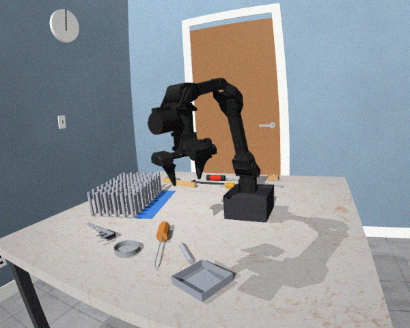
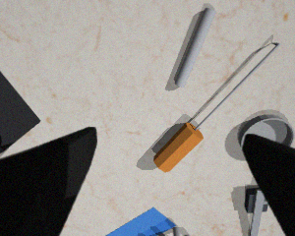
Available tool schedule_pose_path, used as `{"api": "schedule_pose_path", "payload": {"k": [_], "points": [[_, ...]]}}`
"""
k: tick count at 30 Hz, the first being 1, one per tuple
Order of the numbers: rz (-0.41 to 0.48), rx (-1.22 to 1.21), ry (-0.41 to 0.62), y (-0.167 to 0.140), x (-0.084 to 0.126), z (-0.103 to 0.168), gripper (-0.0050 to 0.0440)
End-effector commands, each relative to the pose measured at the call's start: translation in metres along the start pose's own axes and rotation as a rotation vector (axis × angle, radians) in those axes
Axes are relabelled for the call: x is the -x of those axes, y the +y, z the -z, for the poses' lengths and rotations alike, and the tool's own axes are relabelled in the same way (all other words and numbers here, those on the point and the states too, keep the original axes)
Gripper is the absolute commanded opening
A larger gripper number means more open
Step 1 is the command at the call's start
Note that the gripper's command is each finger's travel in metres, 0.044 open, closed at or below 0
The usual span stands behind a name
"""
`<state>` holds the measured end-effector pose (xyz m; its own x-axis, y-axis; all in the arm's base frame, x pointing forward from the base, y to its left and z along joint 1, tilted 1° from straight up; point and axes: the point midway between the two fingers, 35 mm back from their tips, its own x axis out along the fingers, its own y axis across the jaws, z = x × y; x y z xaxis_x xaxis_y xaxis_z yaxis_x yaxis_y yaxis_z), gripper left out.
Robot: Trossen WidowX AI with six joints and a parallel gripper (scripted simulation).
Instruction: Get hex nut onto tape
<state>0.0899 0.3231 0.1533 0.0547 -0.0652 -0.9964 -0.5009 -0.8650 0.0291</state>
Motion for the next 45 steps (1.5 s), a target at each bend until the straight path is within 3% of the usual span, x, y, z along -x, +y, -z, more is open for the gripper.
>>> {"api": "schedule_pose_path", "payload": {"k": [1, 8, 14, 16, 17, 18, 27, 31, 33, 34, 35, 45], "points": [[0.043, -0.038, -0.022, -0.003, 0.007, 0.004, 0.04], [0.161, -0.484, -0.108, -0.037, -0.033, 0.066, 0.04], [0.262, -0.752, -0.168, -0.054, -0.055, 0.109, 0.04], [0.262, -0.752, -0.168, -0.054, -0.055, 0.109, 0.04], [0.323, -0.797, -0.192, -0.065, -0.055, 0.119, 0.04], [0.313, -0.895, -0.2, -0.059, -0.066, 0.135, 0.04], [0.484, -1.28, -0.298, -0.059, -0.09, 0.209, 0.04], [0.564, -1.44, -0.343, -0.051, -0.099, 0.241, 0.04], [0.564, -1.44, -0.343, -0.051, -0.099, 0.241, 0.04], [0.631, -1.472, -0.368, -0.055, -0.095, 0.253, 0.04], [0.625, -1.566, -0.379, -0.04, -0.106, 0.265, 0.04], [0.86, -1.918, -0.504, 0.005, -0.117, 0.334, 0.04]]}}
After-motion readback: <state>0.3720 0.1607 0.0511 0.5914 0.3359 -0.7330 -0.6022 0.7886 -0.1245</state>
